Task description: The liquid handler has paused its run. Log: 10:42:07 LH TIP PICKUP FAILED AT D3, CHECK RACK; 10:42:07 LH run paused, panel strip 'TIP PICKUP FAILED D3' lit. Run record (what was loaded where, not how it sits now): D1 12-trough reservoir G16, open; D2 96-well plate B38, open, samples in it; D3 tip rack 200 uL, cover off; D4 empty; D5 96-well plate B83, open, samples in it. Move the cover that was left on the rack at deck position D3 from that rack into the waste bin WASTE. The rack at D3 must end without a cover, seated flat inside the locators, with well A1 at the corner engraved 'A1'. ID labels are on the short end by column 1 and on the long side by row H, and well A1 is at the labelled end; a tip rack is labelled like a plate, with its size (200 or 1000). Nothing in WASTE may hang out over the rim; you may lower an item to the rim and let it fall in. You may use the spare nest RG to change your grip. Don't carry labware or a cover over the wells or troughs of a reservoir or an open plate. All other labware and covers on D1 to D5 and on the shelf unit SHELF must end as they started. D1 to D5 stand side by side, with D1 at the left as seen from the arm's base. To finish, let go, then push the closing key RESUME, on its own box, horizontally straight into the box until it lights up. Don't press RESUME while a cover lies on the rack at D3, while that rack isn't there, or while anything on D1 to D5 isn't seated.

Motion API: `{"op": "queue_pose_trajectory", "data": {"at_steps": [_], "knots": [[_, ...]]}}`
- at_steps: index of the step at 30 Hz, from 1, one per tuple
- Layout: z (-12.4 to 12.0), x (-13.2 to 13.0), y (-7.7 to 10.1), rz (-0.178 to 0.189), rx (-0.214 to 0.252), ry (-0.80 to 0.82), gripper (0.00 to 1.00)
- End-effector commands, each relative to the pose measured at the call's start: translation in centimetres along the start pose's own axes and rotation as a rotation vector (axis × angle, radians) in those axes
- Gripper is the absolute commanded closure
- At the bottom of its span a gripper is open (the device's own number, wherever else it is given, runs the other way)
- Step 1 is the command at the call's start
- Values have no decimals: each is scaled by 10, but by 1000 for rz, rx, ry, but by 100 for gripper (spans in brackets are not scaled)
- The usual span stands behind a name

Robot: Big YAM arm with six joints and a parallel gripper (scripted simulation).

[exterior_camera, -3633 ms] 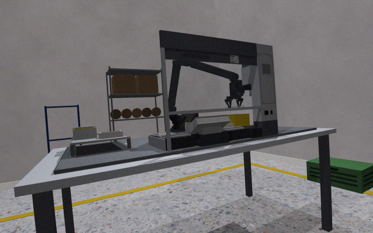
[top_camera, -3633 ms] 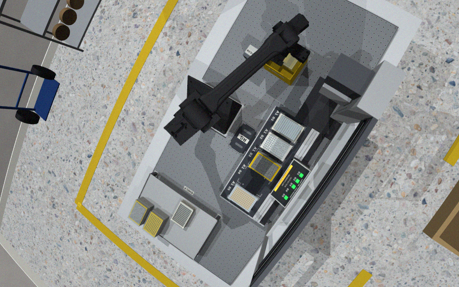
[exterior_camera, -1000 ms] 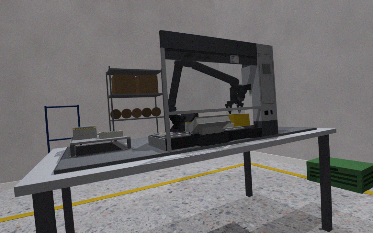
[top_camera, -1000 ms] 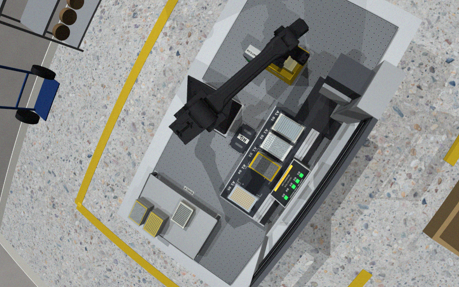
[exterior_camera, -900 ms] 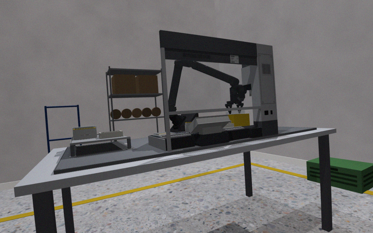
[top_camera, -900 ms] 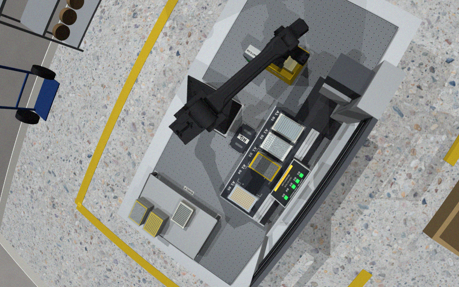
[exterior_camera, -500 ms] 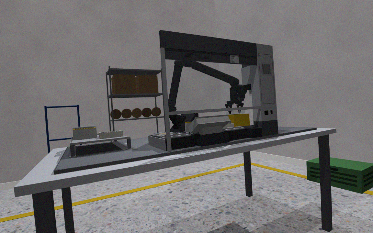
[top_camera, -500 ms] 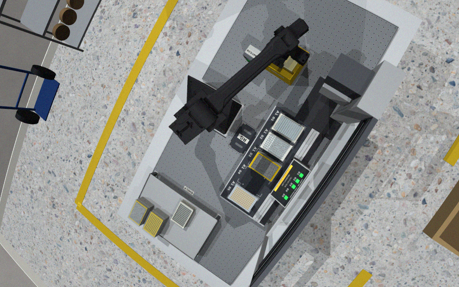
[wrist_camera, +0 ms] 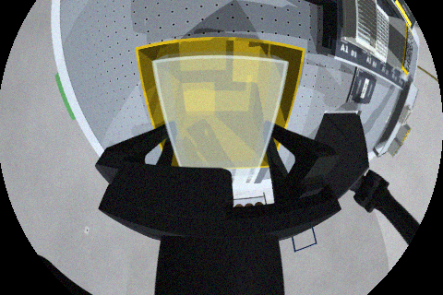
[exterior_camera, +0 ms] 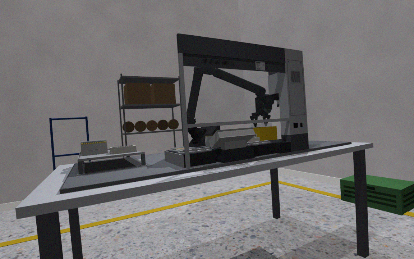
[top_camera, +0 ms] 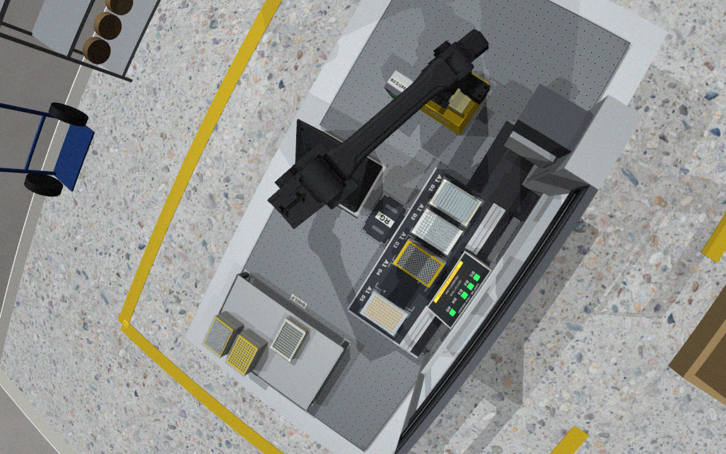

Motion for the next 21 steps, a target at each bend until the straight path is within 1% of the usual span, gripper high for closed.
{"op": "queue_pose_trajectory", "data": {"at_steps": [1, 5, 9, 10, 14, 16, 17, 21], "knots": [[11, 9, 3, 32, -9, -14, 100], [6, 3, -7, 11, 0, -8, 100], [7, 5, -6, 16, -2, -10, 100], [11, 6, 3, 35, -11, -16, 100], [7, 2, -6, 18, -2, -11, 100], [7, 3, -7, 18, -3, -11, 100], [9, 6, -5, 25, -5, -13, 100], [6, 3, -9, 17, -4, -9, 100]]}}
Point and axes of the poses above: the point where the finger pads meet when closed, its own y axis back along the fingers, its own x axis across the jaws, z = x × y, the point moved 3 cm from there along y, back along the fingers, and after that the axes turned 2 degrees about y, right-handed, at the moved point
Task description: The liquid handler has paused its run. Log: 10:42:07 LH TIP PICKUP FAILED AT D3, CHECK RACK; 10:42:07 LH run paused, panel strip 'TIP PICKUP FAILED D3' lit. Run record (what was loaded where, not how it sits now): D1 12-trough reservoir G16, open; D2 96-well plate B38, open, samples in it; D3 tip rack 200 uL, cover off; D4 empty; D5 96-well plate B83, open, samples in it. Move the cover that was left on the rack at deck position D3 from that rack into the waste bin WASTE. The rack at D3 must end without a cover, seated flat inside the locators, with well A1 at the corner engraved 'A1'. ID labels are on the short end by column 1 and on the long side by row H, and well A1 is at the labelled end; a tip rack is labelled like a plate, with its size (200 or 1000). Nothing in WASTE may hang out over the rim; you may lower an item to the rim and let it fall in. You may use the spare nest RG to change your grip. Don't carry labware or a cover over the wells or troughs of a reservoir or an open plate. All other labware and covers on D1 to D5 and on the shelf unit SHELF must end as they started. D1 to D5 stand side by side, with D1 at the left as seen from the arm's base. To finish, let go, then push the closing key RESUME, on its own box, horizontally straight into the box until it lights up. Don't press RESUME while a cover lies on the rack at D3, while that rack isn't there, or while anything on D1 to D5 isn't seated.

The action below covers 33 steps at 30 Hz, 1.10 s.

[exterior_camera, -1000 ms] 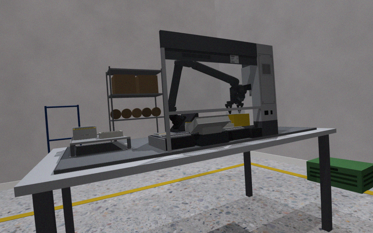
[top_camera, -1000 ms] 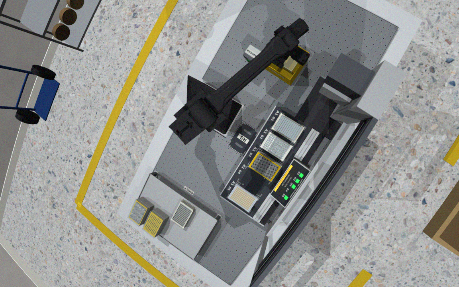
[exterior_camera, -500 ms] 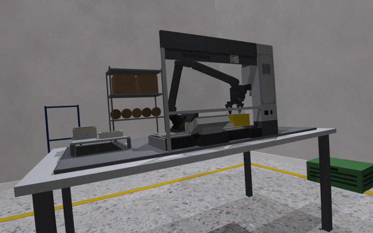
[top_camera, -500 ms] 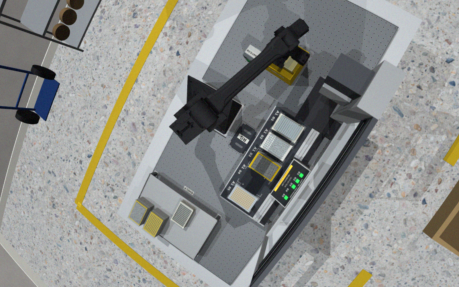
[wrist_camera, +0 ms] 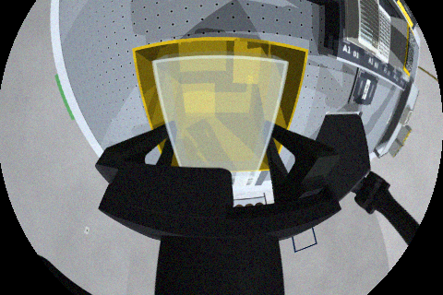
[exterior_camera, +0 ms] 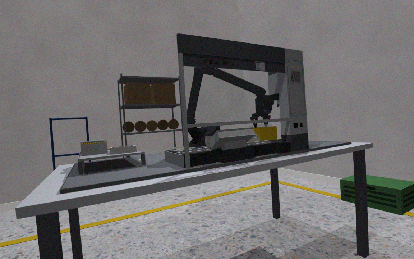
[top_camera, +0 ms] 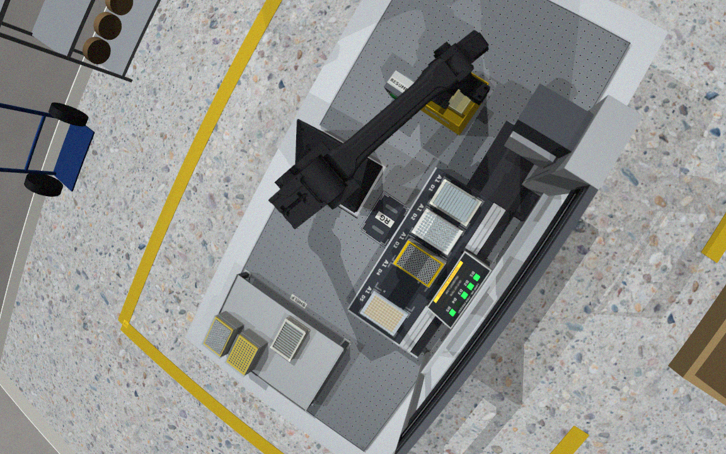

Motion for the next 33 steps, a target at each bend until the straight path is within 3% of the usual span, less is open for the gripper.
{"op": "queue_pose_trajectory", "data": {"at_steps": [1, 10, 12, 27, 28, 33], "knots": [[6, 4, -4, 14, -3, -7, 100], [6, 3, -6, 15, -3, -8, 100], [8, 10, 10, 39, -18, -15, 100], [8, 10, 10, 39, -18, -15, 100], [8, 10, 10, 39, -18, -15, 0], [8, 10, 10, 39, -18, -15, 0]]}}
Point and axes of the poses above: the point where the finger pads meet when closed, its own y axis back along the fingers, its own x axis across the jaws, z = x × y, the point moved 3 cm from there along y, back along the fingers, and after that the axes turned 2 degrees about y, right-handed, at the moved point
